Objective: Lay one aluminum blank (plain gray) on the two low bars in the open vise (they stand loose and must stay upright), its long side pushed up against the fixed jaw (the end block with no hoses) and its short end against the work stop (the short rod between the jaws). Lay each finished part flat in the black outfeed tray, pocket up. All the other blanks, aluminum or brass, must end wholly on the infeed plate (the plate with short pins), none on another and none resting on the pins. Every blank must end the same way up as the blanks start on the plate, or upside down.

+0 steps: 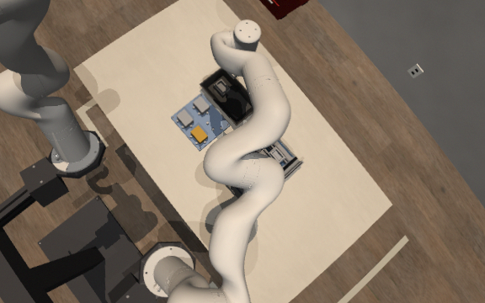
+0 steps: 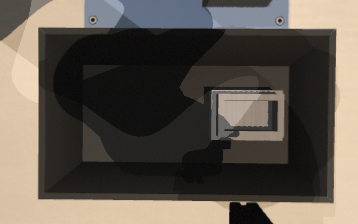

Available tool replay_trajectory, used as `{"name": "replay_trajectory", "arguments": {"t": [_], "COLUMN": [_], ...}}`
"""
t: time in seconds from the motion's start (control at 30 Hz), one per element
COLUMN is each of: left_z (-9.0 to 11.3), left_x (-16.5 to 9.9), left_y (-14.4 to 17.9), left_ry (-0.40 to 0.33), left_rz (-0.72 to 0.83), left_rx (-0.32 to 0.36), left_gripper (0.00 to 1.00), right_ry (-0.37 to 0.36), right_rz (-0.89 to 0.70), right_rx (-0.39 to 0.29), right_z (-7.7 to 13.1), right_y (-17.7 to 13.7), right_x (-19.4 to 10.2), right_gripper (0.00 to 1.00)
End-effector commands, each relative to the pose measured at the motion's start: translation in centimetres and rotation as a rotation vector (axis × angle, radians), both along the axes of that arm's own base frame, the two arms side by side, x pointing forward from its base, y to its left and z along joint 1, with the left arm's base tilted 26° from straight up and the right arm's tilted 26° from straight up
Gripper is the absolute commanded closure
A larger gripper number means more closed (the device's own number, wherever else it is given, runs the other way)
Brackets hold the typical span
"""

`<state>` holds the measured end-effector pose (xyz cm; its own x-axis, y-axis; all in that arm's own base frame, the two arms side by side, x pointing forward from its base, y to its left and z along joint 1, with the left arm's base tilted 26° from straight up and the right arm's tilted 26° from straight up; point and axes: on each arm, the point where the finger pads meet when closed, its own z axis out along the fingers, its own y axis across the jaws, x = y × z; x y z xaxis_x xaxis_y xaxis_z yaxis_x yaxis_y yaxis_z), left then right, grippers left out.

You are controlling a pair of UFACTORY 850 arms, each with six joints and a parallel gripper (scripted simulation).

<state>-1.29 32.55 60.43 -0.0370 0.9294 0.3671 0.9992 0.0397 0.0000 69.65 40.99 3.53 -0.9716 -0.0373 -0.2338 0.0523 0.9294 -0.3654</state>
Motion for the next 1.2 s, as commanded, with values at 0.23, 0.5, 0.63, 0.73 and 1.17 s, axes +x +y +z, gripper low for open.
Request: {"name": "replay_trajectory", "arguments": {"t": [0.23, 0.5, 0.63, 0.73, 1.17], "left_z": [0.1, 0.1, 0.1, 0.1, 0.1], "left_x": [0.0, 0.0, 0.0, 0.0, 0.0], "left_y": [0.0, 0.0, 0.0, 0.0, 0.0], "left_ry": [0.000, 0.000, 0.000, 0.000, 0.000], "left_rz": [0.000, 0.000, 0.000, 0.000, 0.000], "left_rx": [0.002, 0.002, 0.002, 0.002, 0.002], "left_gripper": [0.00, 0.00, 0.00, 0.00, 0.00], "right_ry": [-0.002, -0.002, -0.002, -0.002, -0.002], "right_rz": [0.001, 0.001, 0.001, 0.001, 0.001], "right_rx": [0.002, 0.002, 0.002, 0.002, 0.002], "right_z": [0.6, 1.8, 2.7, 3.5, 5.6], "right_y": [0.3, 0.8, 1.1, 1.4, 2.3], "right_x": [-0.1, -0.4, -0.6, -0.8, -1.4], "right_gripper": [1.00, 1.00, 1.00, 1.00, 1.00]}}
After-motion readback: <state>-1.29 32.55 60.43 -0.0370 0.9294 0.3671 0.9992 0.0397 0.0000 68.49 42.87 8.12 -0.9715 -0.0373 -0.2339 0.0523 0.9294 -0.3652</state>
